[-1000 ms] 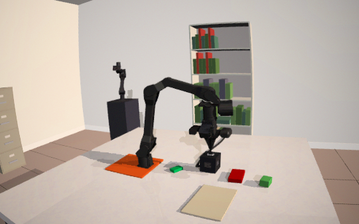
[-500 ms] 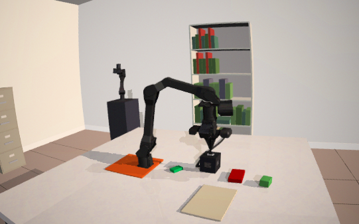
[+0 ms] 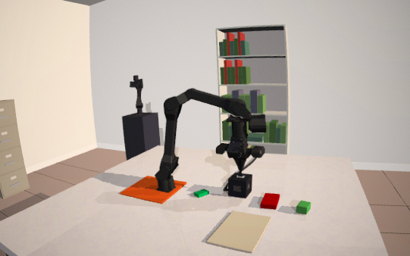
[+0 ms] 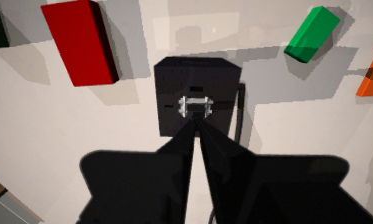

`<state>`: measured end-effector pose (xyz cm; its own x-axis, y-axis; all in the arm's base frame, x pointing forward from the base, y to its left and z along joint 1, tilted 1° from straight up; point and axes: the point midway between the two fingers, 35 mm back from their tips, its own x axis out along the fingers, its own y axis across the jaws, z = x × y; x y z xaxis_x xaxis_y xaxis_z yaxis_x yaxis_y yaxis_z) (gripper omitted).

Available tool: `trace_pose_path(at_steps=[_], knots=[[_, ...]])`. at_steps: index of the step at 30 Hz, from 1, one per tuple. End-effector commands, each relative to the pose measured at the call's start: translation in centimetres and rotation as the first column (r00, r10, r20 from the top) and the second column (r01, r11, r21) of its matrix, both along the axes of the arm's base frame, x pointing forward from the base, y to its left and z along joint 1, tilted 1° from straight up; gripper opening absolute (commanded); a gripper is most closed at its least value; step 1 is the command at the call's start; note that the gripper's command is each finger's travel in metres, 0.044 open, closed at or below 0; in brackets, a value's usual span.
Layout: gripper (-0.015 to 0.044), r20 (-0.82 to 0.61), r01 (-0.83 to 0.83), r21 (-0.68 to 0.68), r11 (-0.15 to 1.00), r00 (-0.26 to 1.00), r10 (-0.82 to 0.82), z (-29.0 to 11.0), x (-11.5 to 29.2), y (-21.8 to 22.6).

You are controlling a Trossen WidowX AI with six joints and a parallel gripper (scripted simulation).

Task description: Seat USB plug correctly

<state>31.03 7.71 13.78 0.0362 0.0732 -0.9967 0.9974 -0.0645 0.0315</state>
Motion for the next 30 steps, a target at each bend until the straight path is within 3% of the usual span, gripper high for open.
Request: trace_pose_path(at_steps=[1, 13, 17, 30], knots=[[0.0, 0.001, -0.005, 0.0, 1.0, 1.0, 0.005, -0.12, 0.04, 0.01], [0.0, 0.001, -0.005, 0.0, 1.0, 1.0, 0.005, -0.12, 0.04, 0.01], [0.0095, 0.0, 0.0, 0.0, 1.0, 1.0, 0.0, -0.01, 0.01, 0.0], [0.0095, 0.0, 0.0, 0.0, 1.0, 1.0, 0.0, -0.01, 0.01, 0.0]])
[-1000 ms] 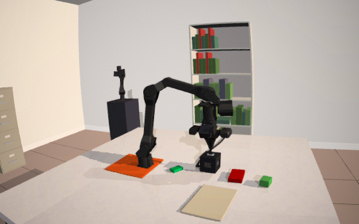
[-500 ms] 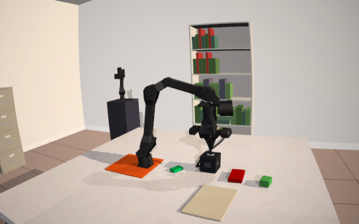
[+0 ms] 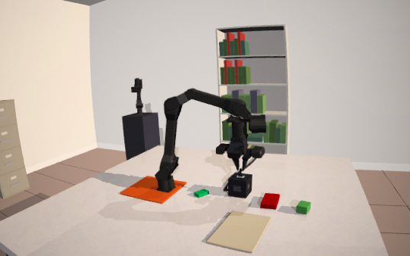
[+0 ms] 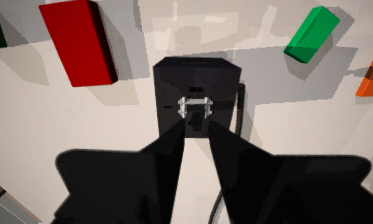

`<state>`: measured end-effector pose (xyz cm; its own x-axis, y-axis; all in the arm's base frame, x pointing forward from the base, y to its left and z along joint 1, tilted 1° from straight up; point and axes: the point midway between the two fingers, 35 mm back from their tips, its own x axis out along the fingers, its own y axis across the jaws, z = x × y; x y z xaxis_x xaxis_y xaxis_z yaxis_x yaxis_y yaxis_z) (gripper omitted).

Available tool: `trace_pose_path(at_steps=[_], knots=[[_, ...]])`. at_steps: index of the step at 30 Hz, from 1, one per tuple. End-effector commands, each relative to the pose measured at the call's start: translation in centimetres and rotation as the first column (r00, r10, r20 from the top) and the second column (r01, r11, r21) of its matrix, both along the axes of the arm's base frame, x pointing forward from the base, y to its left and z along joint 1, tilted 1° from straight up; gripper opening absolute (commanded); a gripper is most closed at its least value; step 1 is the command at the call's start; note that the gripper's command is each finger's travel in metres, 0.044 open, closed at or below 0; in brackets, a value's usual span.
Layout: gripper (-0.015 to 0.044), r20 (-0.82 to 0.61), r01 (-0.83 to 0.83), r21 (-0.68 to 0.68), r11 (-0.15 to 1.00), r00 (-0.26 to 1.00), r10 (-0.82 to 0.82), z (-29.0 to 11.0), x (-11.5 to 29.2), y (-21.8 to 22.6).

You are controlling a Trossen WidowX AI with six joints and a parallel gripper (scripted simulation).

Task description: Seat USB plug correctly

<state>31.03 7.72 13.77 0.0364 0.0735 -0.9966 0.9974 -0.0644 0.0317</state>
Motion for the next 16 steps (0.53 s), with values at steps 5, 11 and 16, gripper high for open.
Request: trace_pose_path(at_steps=[5, 11, 16], knots=[[0.0095, 0.0, 0.0, 0.0, 1.0, 1.0, 0.0, 0.0, 0.0, 0.0], [0.0095, 0.0, 0.0, 0.0, 1.0, 1.0, 0.0, 0.6, 0.0, 0.0], [0.0095, 0.0, 0.0, 0.0, 1.0, 1.0, 0.0, 1.1, 0.0, 0.0]])
